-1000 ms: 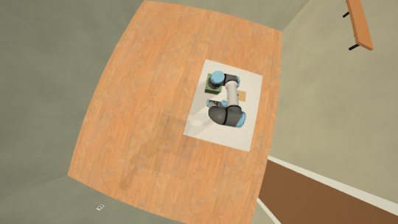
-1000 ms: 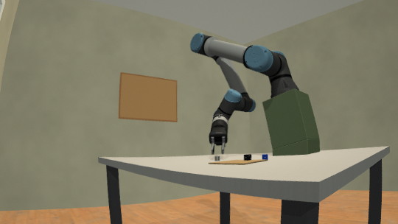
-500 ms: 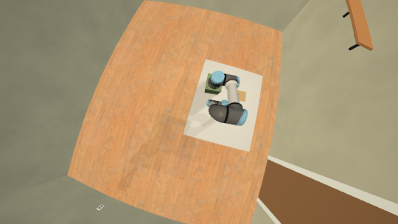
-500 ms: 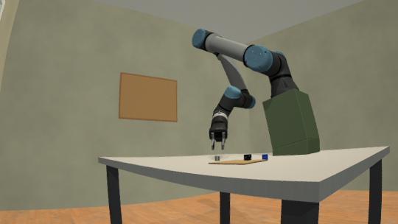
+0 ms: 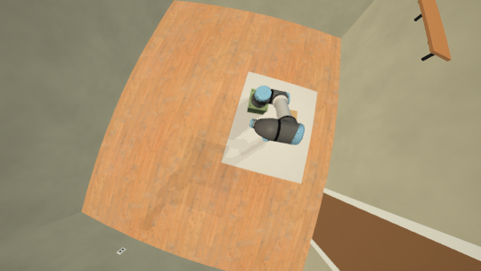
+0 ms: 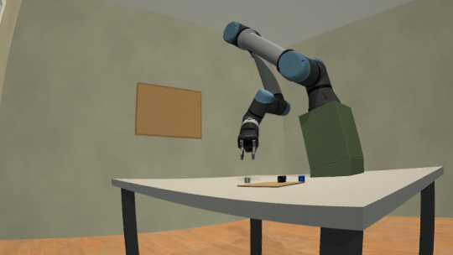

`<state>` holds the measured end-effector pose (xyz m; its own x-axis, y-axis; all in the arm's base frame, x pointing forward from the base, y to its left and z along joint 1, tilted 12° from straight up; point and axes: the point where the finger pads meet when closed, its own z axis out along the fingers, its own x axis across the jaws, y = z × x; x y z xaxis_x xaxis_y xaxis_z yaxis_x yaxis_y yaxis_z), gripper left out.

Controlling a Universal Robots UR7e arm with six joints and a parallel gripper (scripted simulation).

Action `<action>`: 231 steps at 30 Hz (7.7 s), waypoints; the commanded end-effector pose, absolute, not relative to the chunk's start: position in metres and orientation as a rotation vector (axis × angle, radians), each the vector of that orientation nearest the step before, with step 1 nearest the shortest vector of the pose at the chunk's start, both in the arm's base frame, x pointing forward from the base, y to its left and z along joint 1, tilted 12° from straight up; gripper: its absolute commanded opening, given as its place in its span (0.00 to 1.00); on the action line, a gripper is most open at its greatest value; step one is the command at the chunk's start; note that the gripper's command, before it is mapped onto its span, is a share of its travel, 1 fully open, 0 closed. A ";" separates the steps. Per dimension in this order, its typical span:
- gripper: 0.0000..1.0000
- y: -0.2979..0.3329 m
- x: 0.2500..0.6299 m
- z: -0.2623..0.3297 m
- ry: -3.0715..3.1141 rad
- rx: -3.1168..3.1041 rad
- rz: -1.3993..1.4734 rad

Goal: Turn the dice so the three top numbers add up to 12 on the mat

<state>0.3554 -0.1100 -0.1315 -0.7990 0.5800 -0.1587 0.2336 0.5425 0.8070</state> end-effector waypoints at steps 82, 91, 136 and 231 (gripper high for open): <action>0.70 -0.058 0.386 -0.096 2.866 0.946 -0.254; 1.00 -0.058 0.386 -0.096 2.866 0.946 -0.254; 1.00 -0.059 0.372 -0.106 2.463 1.680 -0.194; 1.00 -0.072 0.381 -0.137 -0.679 2.883 0.145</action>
